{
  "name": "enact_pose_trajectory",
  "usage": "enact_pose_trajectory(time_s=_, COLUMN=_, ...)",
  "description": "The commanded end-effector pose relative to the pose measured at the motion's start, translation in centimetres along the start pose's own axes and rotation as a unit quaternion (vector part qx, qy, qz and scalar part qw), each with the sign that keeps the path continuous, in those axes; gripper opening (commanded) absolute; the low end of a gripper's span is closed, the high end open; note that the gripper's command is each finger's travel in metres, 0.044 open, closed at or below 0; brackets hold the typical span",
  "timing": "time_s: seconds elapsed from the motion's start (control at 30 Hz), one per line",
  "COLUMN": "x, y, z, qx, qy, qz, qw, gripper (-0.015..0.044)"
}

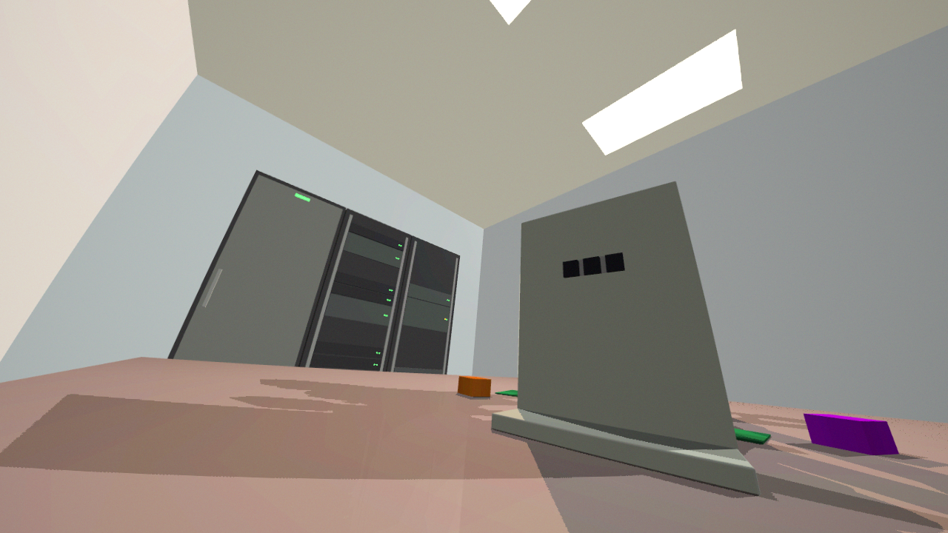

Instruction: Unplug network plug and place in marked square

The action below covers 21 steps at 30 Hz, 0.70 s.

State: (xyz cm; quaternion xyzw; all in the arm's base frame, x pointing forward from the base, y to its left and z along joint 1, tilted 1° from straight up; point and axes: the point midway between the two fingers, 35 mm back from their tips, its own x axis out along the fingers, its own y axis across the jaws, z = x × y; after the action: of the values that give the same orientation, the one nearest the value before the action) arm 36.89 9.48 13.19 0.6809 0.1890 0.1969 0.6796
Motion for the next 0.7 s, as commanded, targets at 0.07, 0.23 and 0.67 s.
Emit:
enact_pose_trajectory(time_s=0.07, x=-0.5, y=-0.1, z=-0.2, qx=0.002, qy=0.003, qz=-0.001, qw=1.0, gripper=0.0)
enact_pose_trajectory(time_s=0.23, x=-0.8, y=-0.1, z=-0.2, qx=0.002, qy=0.003, qz=-0.001, qw=1.0, gripper=0.0)
enact_pose_trajectory(time_s=0.67, x=-1.6, y=-0.1, z=-0.3, qx=0.002, qy=0.003, qz=-0.002, qw=1.0, gripper=0.0)
